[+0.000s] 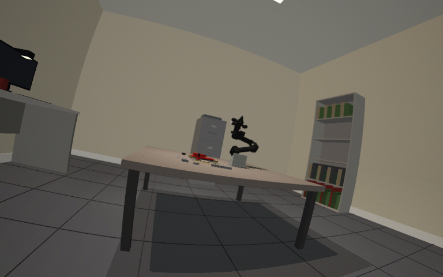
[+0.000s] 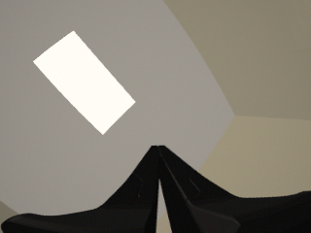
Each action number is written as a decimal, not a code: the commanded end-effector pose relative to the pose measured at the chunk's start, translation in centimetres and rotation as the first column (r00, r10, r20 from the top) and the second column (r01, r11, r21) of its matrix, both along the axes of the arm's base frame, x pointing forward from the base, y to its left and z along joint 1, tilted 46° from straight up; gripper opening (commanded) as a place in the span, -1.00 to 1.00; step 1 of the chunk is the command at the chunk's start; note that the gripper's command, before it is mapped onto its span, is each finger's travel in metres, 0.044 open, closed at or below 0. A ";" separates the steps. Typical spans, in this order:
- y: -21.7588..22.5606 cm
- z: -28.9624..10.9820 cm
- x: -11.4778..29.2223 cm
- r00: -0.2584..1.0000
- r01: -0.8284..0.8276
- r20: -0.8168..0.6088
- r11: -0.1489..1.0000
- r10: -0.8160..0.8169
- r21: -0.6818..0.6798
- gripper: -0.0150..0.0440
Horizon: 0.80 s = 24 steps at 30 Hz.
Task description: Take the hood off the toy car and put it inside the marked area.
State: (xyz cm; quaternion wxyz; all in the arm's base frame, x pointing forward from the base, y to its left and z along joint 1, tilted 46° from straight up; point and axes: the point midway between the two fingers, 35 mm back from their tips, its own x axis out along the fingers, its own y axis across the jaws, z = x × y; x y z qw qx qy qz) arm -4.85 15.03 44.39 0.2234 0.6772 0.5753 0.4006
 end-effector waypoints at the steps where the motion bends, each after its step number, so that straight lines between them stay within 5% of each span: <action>1: 0.0 0.1 0.1 1.000 -0.003 -0.012 1.000 0.003 0.004 -0.40; 8: -1.4 4.2 5.0 0.890 -0.071 -0.429 0.977 0.153 0.201 0.22; 17: -3.9 7.9 13.4 0.502 0.001 -0.744 0.860 0.441 0.511 1.00; 24: -5.3 8.4 19.7 0.198 0.155 -0.766 0.752 0.611 0.640 1.00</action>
